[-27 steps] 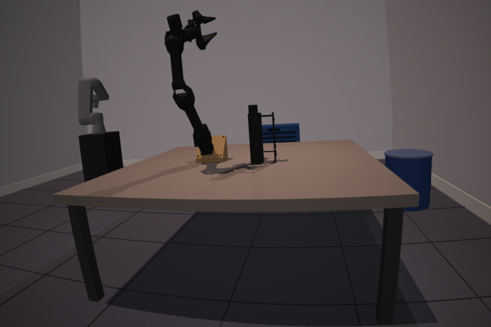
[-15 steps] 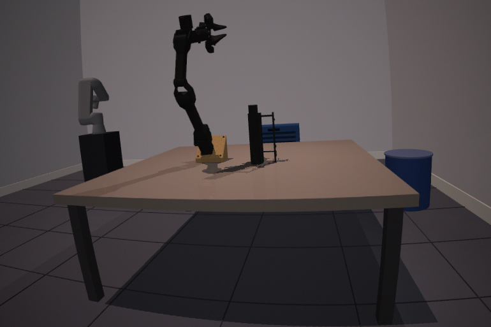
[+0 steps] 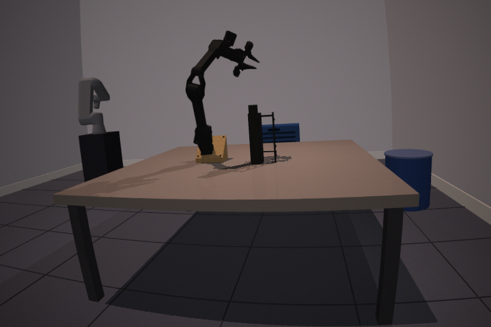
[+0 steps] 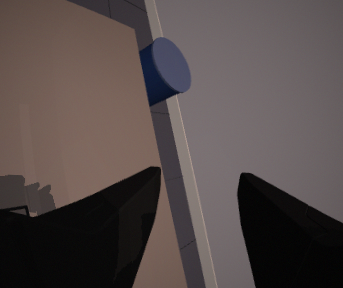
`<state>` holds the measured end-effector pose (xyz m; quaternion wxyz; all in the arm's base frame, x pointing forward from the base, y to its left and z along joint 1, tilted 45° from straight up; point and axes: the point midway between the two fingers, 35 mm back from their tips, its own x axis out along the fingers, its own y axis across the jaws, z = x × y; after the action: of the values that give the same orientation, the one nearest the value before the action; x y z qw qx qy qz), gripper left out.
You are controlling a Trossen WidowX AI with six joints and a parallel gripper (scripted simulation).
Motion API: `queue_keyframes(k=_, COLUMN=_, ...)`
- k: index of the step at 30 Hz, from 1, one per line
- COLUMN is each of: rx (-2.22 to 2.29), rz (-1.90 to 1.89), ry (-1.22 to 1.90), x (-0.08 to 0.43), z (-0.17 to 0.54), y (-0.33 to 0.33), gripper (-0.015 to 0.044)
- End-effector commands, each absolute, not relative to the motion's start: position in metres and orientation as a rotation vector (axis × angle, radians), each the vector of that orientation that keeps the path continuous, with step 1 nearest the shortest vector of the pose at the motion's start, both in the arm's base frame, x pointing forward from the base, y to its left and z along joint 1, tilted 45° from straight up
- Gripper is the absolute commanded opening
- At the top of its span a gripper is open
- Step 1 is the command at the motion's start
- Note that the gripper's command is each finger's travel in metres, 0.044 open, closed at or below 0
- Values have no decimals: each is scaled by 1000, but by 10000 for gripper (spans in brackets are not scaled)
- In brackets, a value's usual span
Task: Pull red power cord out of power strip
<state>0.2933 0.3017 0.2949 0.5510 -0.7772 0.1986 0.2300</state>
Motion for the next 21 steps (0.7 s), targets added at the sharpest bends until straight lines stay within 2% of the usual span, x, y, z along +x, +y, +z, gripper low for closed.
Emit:
queue_keyframes(k=1, rx=-1876, rz=572, ry=691, x=317, z=232, y=272, gripper=160)
queue_keyframes(k=11, rx=-1849, rz=630, ry=1239, x=333, z=105, y=174, gripper=160)
queue_keyframes(k=21, rx=-1671, rz=688, ry=1797, x=288, z=16, y=66, gripper=160)
